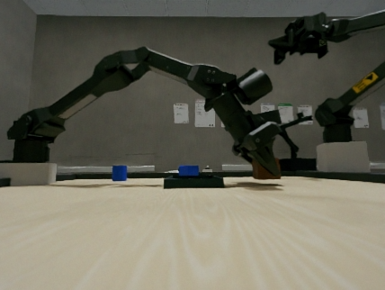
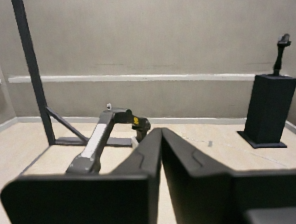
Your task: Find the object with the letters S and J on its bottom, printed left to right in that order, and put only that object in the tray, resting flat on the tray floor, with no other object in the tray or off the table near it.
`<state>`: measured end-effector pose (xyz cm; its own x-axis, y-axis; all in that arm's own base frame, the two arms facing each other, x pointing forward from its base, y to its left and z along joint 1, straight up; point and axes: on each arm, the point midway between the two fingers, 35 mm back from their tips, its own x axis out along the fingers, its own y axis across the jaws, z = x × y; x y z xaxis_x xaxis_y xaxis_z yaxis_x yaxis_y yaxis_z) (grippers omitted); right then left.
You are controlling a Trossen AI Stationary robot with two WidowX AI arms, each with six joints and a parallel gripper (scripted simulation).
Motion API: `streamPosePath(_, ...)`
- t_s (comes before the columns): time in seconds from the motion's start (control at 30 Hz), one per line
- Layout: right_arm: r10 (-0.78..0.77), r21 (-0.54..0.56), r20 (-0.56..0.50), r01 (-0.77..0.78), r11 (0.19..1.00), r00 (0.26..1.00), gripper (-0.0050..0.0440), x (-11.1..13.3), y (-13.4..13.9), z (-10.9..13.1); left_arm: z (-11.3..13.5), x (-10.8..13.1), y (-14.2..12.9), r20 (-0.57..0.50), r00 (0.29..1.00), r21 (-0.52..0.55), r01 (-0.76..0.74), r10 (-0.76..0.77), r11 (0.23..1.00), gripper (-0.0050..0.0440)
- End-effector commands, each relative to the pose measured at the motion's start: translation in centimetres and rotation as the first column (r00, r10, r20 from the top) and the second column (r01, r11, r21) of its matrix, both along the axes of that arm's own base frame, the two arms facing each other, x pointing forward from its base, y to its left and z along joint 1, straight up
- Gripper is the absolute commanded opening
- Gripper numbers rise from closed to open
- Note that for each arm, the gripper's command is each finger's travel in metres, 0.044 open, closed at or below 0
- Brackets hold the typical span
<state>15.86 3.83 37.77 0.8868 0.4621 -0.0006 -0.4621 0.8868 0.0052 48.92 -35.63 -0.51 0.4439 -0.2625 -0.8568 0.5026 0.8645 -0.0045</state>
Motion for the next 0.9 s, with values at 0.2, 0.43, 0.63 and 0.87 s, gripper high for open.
streamPosePath(0.2,0.003,-0.008,0.006,-0.003,1.000,1.000,-0.0050,-0.1,0.1,0.5,-0.8,0.0,0.2,-0.003,1.000,0.010,0.001,-0.001,1.000,0.0171)
streamPosePath(0.43,0.003,-0.008,0.006,-0.003,1.000,1.000,-0.0050,-0.1,0.1,0.5,-0.8,0.0,0.2,-0.004,1.000,0.009,0.001,-0.001,1.000,0.0171)
streamPosePath(0.63,0.003,-0.008,0.006,-0.003,1.000,1.000,-0.0050,-0.1,0.1,0.5,0.7,0.3,-0.2,0.018,1.000,-0.012,0.000,0.000,1.000,0.0219)
streamPosePath(0.87,0.003,-0.008,0.006,-0.003,1.000,1.000,-0.0050,-0.1,0.1,0.5,0.7,0.3,-0.2,0.018,1.000,-0.012,0.000,0.000,1.000,0.0387)
